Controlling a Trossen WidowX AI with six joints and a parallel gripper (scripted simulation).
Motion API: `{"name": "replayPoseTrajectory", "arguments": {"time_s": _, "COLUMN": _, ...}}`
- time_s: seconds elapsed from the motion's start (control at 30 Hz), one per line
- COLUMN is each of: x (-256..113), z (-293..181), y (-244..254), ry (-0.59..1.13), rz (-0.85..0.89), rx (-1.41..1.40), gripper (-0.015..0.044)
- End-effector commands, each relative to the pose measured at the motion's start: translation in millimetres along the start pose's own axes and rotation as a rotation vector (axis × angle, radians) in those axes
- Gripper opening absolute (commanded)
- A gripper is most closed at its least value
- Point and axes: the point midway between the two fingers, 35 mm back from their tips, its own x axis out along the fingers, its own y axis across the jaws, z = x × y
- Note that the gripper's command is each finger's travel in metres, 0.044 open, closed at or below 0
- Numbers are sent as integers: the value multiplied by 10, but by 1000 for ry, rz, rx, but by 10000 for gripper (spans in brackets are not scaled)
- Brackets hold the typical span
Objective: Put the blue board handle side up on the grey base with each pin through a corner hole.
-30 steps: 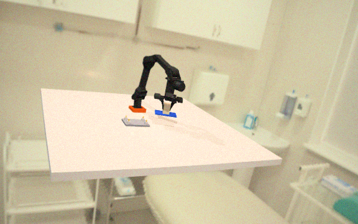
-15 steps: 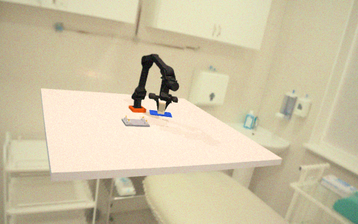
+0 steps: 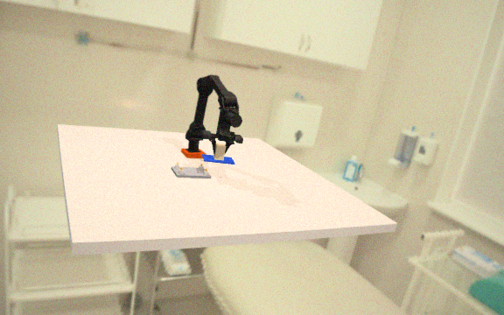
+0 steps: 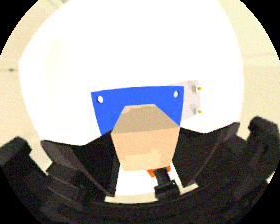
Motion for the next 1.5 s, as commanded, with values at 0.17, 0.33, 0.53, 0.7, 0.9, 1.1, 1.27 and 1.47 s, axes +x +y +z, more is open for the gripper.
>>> {"name": "replayPoseTrajectory", "arguments": {"time_s": 0.17, "x": -5, "z": 36, "y": -259, "ry": -1, "rz": -7, "rx": -45, "gripper": 0}}
{"name": "replayPoseTrajectory", "arguments": {"time_s": 0.33, "x": -6, "z": 47, "y": -389, "ry": -1, "rz": -8, "rx": -68, "gripper": 0}}
{"name": "replayPoseTrajectory", "arguments": {"time_s": 0.53, "x": -6, "z": 53, "y": -546, "ry": -1, "rz": -10, "rx": -96, "gripper": 0}}
{"name": "replayPoseTrajectory", "arguments": {"time_s": 0.7, "x": -7, "z": 52, "y": -675, "ry": -1, "rz": -12, "rx": -119, "gripper": 0}}
{"name": "replayPoseTrajectory", "arguments": {"time_s": 0.9, "x": -8, "z": 44, "y": -831, "ry": 0, "rz": -14, "rx": -147, "gripper": 0}}
{"name": "replayPoseTrajectory", "arguments": {"time_s": 1.1, "x": -9, "z": 28, "y": -985, "ry": 1, "rz": -17, "rx": -175, "gripper": 0}}
{"name": "replayPoseTrajectory", "arguments": {"time_s": 1.27, "x": -9, "z": 9, "y": -1112, "ry": 3, "rz": -19, "rx": -198, "gripper": 0}}
{"name": "replayPoseTrajectory", "arguments": {"time_s": 1.47, "x": -7, "z": 8, "y": -1100, "ry": 4, "rz": -16, "rx": -194, "gripper": 0}}
